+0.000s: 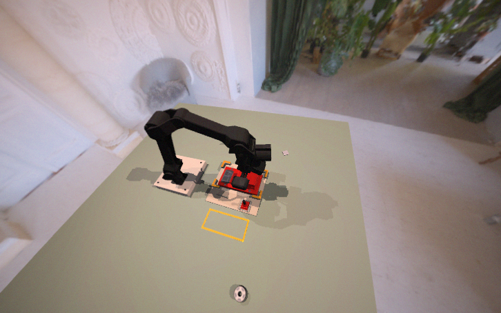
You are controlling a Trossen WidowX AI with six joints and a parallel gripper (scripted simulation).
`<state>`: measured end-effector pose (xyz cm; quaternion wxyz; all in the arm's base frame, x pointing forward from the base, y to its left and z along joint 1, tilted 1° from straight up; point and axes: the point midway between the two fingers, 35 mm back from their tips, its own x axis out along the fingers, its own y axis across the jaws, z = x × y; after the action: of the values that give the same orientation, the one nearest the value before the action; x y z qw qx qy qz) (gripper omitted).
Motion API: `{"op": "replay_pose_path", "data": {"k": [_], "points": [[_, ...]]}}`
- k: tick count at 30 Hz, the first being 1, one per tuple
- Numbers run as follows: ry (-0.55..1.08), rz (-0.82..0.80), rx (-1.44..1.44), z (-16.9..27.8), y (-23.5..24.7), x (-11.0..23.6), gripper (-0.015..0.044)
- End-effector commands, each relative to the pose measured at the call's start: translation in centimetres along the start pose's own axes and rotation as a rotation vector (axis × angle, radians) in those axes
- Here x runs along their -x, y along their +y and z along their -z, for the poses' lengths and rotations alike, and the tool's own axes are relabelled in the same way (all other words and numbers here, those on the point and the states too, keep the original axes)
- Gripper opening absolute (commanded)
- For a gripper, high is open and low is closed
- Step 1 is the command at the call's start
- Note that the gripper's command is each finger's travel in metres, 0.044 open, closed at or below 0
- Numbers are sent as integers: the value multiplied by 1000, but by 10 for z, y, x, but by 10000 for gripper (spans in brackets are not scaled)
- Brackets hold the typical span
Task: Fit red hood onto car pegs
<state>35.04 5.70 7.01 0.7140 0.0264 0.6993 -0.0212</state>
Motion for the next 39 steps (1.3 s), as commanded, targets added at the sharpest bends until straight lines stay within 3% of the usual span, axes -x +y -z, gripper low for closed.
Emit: {"op": "replay_pose_path", "data": {"k": [1, 39], "points": [[0, 3, -4, 0, 0, -1, 0], [0, 3, -4, 0, -1, -8, 0]]}}
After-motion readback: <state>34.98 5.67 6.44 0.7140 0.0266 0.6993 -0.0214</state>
